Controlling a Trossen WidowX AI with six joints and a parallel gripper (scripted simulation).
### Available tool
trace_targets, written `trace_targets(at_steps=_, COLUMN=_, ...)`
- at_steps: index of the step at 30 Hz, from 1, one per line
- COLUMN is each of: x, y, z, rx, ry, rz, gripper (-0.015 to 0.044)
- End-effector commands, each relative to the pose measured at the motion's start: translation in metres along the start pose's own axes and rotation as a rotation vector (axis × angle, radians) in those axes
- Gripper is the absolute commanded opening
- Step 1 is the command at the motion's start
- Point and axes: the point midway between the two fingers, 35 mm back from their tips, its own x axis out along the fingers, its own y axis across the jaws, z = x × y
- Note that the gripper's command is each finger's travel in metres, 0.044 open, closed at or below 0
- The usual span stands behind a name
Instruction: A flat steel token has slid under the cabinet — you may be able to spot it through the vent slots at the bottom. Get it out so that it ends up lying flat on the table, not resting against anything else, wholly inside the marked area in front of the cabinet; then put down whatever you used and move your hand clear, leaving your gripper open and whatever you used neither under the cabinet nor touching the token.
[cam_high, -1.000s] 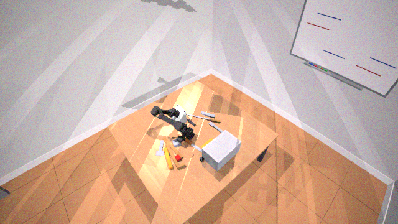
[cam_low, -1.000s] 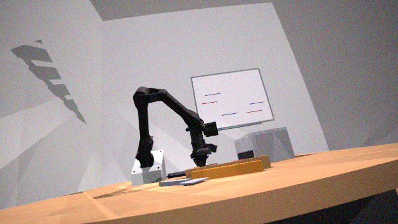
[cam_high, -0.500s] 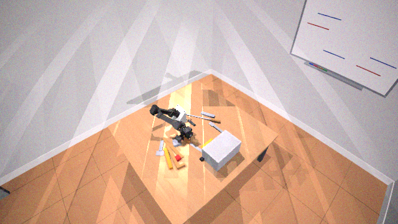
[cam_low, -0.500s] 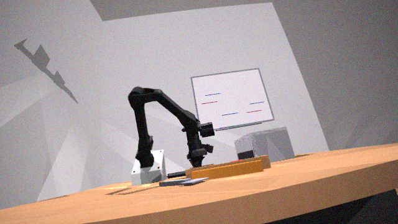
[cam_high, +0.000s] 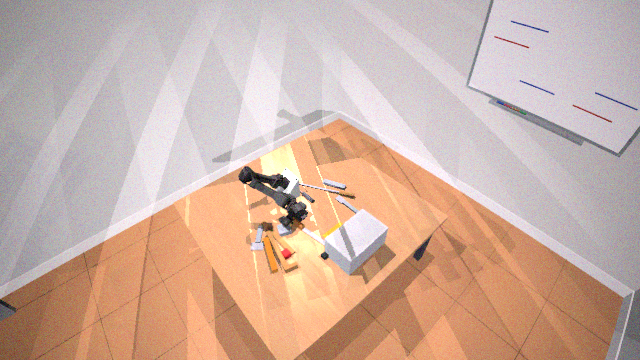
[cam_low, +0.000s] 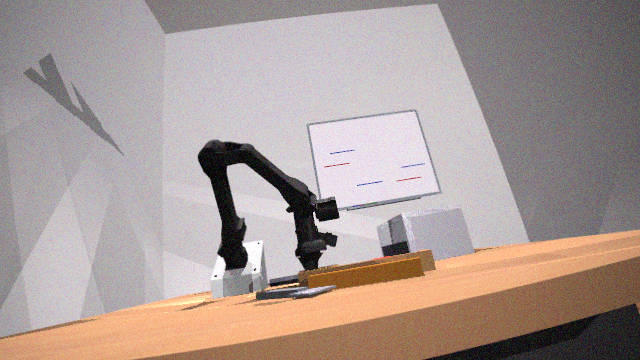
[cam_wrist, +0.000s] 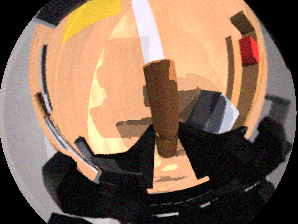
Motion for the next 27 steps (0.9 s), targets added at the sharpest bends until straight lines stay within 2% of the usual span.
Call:
trace_targets(at_steps=1, x=0.0009, y=0.0003, z=-0.0077, rx=-0.007, ry=0.008, rz=-0.001, gripper=0.0000)
trace_targets(at_steps=14, x=-0.0029, y=0.0059, z=-0.0069, rx=0.001, ry=0.007, rz=-0.001, gripper=0.0000)
trace_targets(at_steps=21, x=-0.0021, y=0.0039, z=-0.0048, rx=0.006, ry=0.006, rz=0.001, gripper=0.0184)
trace_targets(at_steps=22, x=-0.0021, y=0.0039, z=-0.0048, rx=0.006, ry=0.006, rz=0.001, gripper=0.0200)
trace_targets(at_steps=25, x=-0.0022, y=0.0039, z=-0.0048, rx=0.006, ry=0.005, rz=0.002, gripper=0.0200)
trace_targets(at_steps=27, x=-0.0021, y=0.0040, z=-0.0048, rx=0.006, ry=0.008, rz=-0.001, gripper=0.0253)
